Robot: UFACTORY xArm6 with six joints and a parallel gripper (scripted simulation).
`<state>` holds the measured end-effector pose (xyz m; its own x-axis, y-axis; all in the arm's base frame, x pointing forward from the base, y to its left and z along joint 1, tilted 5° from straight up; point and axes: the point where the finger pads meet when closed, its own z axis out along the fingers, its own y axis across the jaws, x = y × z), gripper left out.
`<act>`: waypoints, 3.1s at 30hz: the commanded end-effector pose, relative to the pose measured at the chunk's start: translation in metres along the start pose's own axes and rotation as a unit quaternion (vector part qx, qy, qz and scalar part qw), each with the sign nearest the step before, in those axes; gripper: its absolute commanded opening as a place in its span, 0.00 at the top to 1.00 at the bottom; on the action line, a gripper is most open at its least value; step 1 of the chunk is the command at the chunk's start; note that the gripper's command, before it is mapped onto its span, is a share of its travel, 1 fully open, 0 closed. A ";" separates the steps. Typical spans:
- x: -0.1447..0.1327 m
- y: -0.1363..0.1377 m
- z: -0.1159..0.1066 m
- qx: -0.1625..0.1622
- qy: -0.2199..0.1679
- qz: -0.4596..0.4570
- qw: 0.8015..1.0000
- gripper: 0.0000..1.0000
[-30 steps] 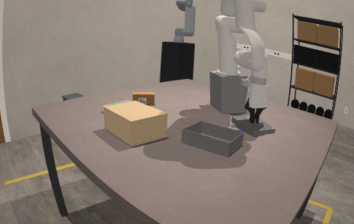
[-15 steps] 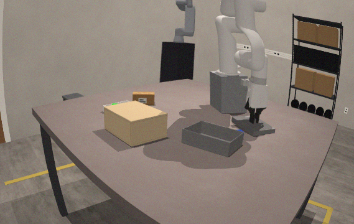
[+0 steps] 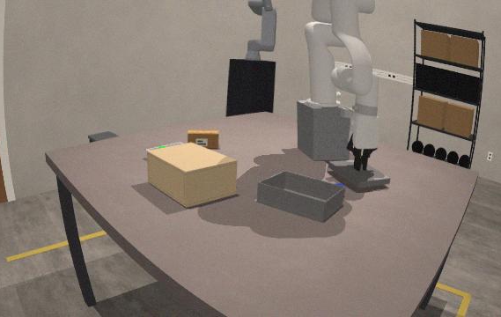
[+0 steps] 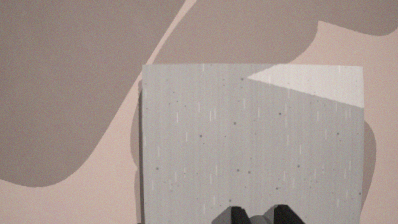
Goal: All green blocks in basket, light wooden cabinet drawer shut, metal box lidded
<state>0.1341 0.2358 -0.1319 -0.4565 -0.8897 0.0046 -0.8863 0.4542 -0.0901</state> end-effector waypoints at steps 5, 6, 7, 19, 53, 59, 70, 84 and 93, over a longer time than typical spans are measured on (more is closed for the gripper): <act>-0.001 0.000 -0.024 0.000 0.001 0.000 1.000 1.00; -0.001 0.000 -0.027 0.000 0.001 0.000 1.000 1.00; -0.001 0.000 -0.031 0.000 0.001 0.000 1.000 1.00; -0.001 0.000 -0.060 0.000 0.001 0.000 1.000 1.00; -0.001 0.000 -0.132 0.000 0.001 0.000 1.000 1.00; -0.001 0.000 -0.136 0.000 0.001 0.000 1.000 1.00; -0.001 0.000 -0.136 0.000 0.001 0.000 1.000 1.00; -0.020 -0.017 -0.138 0.000 0.001 -0.029 1.000 1.00; -0.078 -0.106 -0.143 0.000 0.001 -0.182 0.983 1.00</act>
<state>0.1939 0.2585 0.0182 -0.2994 -0.9541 0.0078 -0.9466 0.2960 -0.1280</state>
